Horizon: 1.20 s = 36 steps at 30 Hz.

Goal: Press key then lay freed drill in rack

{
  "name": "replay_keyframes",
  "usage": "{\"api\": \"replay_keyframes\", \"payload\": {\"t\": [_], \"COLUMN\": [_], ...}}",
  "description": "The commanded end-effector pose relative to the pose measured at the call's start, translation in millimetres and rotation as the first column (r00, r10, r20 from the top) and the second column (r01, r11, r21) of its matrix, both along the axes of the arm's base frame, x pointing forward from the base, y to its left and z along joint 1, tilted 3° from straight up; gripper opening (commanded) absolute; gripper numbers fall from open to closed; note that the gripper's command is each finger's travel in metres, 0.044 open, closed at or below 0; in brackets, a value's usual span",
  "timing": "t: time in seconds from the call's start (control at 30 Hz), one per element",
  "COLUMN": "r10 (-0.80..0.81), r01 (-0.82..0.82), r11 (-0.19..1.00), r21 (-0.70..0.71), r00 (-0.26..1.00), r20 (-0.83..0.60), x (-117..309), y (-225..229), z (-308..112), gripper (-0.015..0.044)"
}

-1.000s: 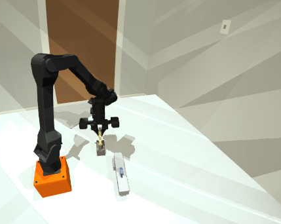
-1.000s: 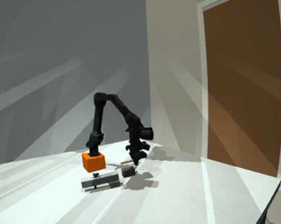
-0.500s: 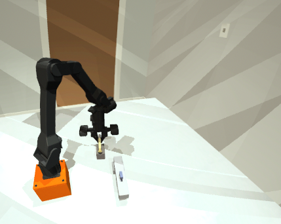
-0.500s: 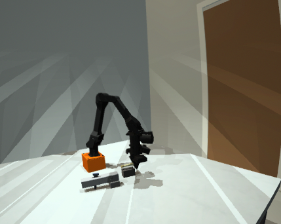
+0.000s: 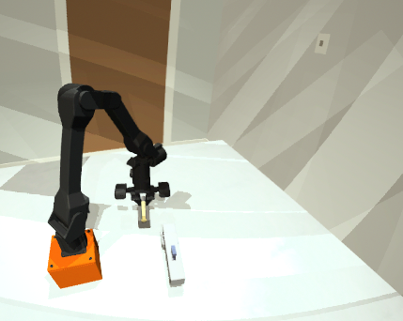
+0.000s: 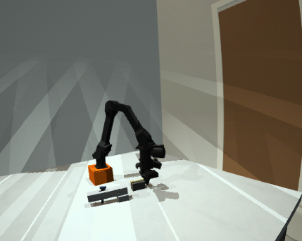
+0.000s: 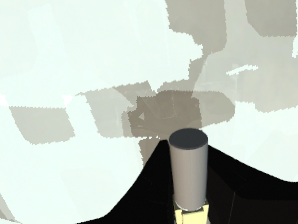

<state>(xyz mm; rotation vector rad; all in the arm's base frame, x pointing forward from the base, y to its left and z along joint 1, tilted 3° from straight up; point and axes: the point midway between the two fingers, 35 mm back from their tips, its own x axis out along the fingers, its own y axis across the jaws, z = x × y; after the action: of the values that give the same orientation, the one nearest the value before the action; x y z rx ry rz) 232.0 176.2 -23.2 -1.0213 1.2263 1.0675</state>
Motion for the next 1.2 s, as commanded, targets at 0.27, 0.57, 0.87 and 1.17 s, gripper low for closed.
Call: {"api": "replay_keyframes", "payload": {"t": [0.27,0.57,0.87,1.17], "r10": [0.000,0.000,-0.002,-0.007], "r01": [0.000,0.000,0.002,0.007], "r11": [1.000,1.000,1.000,1.000], "r21": [0.000,-0.002,-0.006,-0.002], "r00": [1.000,1.000,1.000,1.000], "r20": [0.000,0.000,0.001,-0.003], "x": [0,0,-4,-2], "y": [0,0,-4,-5], "z": [0,6,49,72], "gripper": [0.0236,0.0440,0.0440,0.0440]}}
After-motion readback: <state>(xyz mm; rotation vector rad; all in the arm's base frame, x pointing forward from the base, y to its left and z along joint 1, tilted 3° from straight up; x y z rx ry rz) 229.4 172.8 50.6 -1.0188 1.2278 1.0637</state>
